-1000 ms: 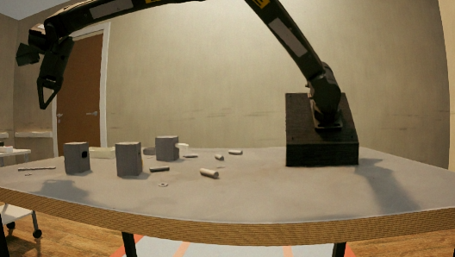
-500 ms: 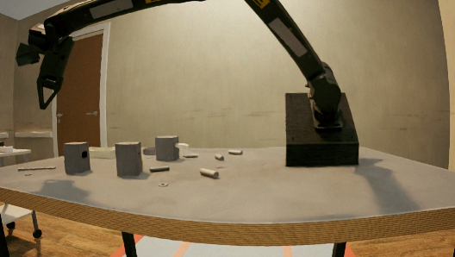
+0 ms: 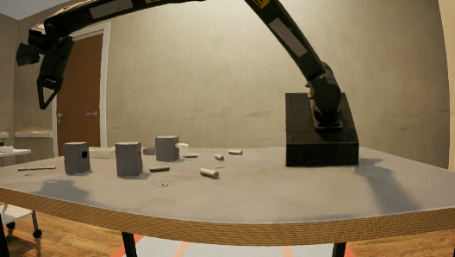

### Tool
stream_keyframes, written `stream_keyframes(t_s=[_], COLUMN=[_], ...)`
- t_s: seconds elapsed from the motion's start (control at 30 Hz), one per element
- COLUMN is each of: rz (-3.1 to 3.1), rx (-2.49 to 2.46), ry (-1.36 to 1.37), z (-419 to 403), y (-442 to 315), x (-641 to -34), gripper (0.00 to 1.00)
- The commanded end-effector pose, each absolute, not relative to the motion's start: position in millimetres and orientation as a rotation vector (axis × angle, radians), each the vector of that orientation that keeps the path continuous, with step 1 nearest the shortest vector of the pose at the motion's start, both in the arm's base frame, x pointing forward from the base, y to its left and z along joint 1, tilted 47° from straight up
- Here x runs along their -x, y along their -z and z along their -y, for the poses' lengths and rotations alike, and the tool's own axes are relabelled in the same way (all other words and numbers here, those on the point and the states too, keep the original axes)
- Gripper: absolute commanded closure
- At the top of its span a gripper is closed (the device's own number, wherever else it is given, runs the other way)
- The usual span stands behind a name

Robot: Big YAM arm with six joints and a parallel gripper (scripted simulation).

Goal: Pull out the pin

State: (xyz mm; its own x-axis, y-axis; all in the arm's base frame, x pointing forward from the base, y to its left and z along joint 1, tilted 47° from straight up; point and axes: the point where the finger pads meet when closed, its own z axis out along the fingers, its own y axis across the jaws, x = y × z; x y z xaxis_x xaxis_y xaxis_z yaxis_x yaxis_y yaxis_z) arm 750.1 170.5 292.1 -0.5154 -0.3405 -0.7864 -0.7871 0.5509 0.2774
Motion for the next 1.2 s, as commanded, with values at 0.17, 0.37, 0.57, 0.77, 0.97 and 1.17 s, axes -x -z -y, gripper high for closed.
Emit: stream_keyframes(t_s=[0.17,0.37,0.57,0.77,0.97,1.17], rz=[-2.126,-2.224,-2.374,-2.484,-2.634,-2.739], rx=[0.875,0.809,0.691,0.588,0.416,0.262], ry=[-0.832,-0.858,-0.909,-0.959,-1.050,-1.142], z=[-153,-120,-71,-36,6,30], y=[-283,-240,-175,-127,-64,-22], x=[-748,-734,-701,-666,-599,-533], gripper=[0.61,0.61,0.61,0.61,0.61,0.61])
